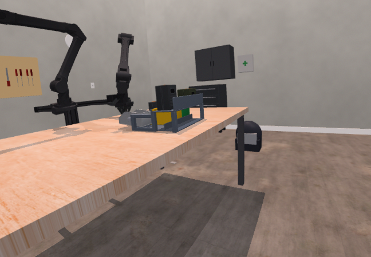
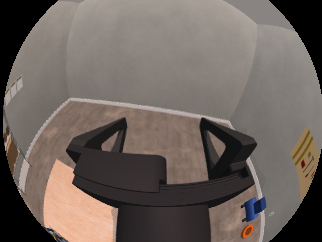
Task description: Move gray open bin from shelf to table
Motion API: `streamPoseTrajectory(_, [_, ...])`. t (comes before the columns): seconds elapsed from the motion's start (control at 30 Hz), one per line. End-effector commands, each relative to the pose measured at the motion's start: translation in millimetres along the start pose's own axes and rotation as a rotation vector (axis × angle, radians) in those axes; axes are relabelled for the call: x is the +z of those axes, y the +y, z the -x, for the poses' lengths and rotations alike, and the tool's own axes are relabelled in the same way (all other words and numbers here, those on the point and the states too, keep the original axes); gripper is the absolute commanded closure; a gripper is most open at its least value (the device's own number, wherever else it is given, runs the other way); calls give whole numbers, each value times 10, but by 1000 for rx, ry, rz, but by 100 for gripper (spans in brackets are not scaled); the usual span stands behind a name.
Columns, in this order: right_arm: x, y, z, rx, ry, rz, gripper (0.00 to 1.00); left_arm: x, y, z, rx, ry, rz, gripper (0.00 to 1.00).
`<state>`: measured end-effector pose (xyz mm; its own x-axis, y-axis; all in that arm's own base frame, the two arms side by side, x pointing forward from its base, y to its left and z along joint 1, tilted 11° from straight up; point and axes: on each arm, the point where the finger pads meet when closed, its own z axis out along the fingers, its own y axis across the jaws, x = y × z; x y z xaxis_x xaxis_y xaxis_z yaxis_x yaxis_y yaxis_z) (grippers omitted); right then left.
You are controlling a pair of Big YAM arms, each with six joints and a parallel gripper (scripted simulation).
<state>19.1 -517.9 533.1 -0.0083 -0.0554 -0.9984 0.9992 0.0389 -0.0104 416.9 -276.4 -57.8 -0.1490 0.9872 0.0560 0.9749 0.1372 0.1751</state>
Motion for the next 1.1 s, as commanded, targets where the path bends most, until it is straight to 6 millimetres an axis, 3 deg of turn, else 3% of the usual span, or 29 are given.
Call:
streamPoseTrajectory(0.0, [-63, -68, 110, 9, -30, -15, 0, -241, 87, 143, -15, -42, 51, 100])
streamPoseTrajectory(1.07, [-63, -68, 110, 9, -30, -15, 0, -234, 52, 137, -8, -36, 44, 100])
